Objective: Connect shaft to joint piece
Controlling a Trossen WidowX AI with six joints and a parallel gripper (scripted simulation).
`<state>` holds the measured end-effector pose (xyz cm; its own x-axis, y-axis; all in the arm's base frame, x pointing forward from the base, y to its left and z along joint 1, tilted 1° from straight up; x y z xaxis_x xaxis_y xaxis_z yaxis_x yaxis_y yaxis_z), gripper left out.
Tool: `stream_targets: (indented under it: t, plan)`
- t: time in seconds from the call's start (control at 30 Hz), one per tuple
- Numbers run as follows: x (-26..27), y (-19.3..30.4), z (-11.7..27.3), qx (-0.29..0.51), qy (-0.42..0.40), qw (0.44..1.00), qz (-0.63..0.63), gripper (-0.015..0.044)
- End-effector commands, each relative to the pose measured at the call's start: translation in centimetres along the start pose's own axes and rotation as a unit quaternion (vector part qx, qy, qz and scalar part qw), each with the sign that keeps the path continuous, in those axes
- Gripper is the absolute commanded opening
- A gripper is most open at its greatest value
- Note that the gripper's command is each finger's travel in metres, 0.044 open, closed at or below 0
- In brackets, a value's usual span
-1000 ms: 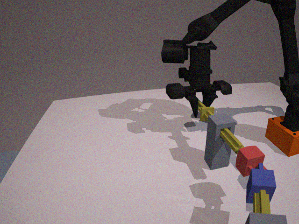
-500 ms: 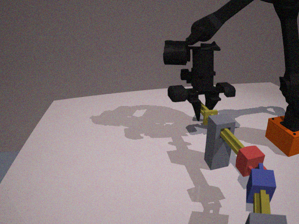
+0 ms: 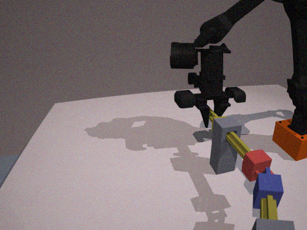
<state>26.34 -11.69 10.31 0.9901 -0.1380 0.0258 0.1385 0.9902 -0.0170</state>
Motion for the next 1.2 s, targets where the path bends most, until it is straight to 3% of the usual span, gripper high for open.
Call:
stream_targets:
  t: [0.0,0.6,0.7,0.87,1.17]
  plan:
    - [-0.08,0.77,-0.07,0.0,-0.001,1.0,-0.002,0.0]
    - [-0.08,1.29,0.0,0.0,0.0,1.0,-0.001,0.0]
    - [-0.08,1.29,0.0,0.0,0.0,1.0,-0.001,0.0067]
    - [-0.08,1.29,0.0,0.0,0.0,1.0,-0.001,0.0067]
    - [-0.08,1.29,0.0,0.0,0.0,1.0,-0.001,0.0303]
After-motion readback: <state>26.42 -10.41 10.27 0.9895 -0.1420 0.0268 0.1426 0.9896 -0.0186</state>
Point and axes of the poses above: the point midway between the two fingers, 35 mm back from their tips, its own z axis back along the fingers, its own x axis across the jaws, y = z × x, the point moved 6 cm from there along z, back along the fingers, and after that the axes turned 4 degrees about -z, right-handed, at the moved point
